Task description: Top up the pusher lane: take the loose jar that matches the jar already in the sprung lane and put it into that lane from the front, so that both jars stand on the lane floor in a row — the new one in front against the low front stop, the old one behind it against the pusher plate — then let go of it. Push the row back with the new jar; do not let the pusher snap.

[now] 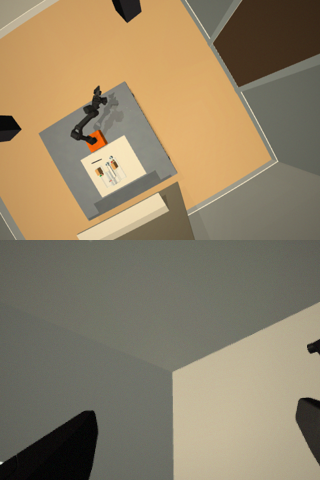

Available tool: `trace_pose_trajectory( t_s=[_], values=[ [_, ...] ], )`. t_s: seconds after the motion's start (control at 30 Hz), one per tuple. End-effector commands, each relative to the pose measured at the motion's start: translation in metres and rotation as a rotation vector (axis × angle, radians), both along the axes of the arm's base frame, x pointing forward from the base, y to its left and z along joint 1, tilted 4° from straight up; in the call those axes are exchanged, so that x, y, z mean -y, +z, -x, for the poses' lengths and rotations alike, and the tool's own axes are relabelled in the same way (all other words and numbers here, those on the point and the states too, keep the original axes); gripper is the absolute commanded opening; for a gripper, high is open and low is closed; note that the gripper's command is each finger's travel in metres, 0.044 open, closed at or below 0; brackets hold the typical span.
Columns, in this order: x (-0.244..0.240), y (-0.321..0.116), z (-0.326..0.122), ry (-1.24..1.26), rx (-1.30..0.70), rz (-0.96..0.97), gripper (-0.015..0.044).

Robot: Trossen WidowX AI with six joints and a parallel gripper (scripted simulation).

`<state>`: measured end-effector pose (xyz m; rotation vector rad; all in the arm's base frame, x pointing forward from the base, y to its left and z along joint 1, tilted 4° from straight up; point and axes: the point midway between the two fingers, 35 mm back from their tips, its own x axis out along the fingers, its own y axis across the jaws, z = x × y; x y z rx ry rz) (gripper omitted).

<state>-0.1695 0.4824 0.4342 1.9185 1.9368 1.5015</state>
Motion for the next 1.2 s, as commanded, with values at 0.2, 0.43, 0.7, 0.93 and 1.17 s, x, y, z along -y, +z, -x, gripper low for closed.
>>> trace_pose_trajectory(
  t_s=[0.2, 0.43, 0.7, 0.93, 1.17],
  values=[
    [-0.038, -0.036, -0.076, -0.246, 0.212, 0.141, 0.044],
    [-0.057, -0.084, -0.178, -0.494, 0.447, 0.348, 0.044],
    [-0.043, -0.139, -0.292, -0.693, 0.676, 0.618, 0.044],
    [0.0, -0.187, -0.383, -0.793, 0.849, 0.886, 0.044],
    [0.065, -0.233, -0.46, -0.821, 0.98, 1.171, 0.044]
  ],
)
